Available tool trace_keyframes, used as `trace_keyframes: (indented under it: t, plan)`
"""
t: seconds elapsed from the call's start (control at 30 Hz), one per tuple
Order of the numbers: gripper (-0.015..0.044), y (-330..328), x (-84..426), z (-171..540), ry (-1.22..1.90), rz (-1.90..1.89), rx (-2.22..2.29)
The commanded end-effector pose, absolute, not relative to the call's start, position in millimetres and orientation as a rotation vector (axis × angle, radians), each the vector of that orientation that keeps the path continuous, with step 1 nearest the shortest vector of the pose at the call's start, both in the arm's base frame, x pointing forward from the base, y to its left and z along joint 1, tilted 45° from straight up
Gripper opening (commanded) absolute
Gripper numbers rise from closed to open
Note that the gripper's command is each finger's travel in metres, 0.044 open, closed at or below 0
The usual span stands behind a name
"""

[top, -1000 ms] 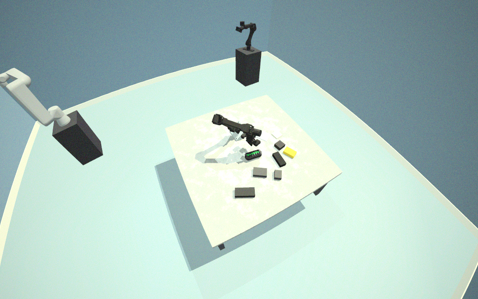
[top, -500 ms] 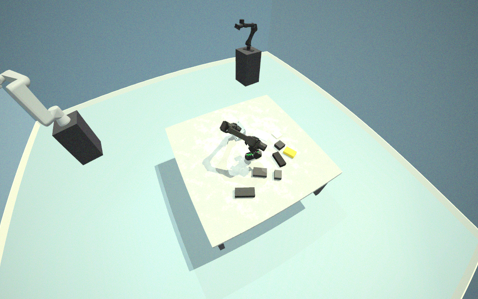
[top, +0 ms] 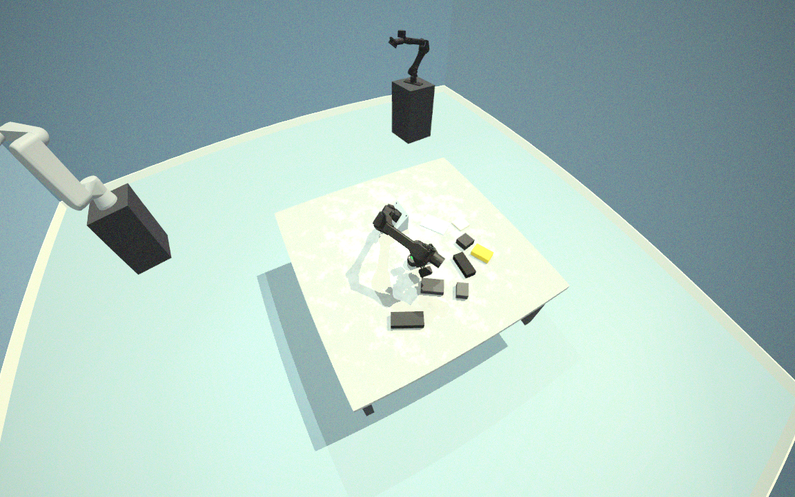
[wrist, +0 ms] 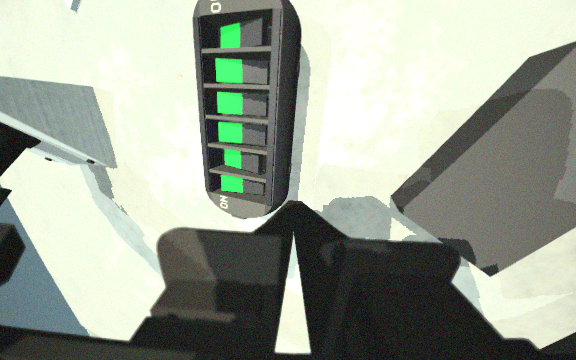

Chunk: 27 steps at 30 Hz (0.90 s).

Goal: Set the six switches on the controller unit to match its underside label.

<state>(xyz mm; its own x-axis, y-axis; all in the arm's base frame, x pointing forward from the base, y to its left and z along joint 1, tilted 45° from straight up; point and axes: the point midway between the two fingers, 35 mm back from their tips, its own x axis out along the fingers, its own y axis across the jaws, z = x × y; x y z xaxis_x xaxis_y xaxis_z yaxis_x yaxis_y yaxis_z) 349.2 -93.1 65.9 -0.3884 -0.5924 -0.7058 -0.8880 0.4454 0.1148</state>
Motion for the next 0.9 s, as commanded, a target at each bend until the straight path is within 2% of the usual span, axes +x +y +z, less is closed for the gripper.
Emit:
trace_keyframes:
  t: [0.0, 0.7, 0.87]
  plan:
    - [0.0, -92, 351, 67, 2.112, 0.652, -1.233]
    - [0.0, -93, 351, 67, 2.111, 0.653, -1.235]
    - [0.0131, -50, 348, 45, 2.097, 0.574, -1.357]
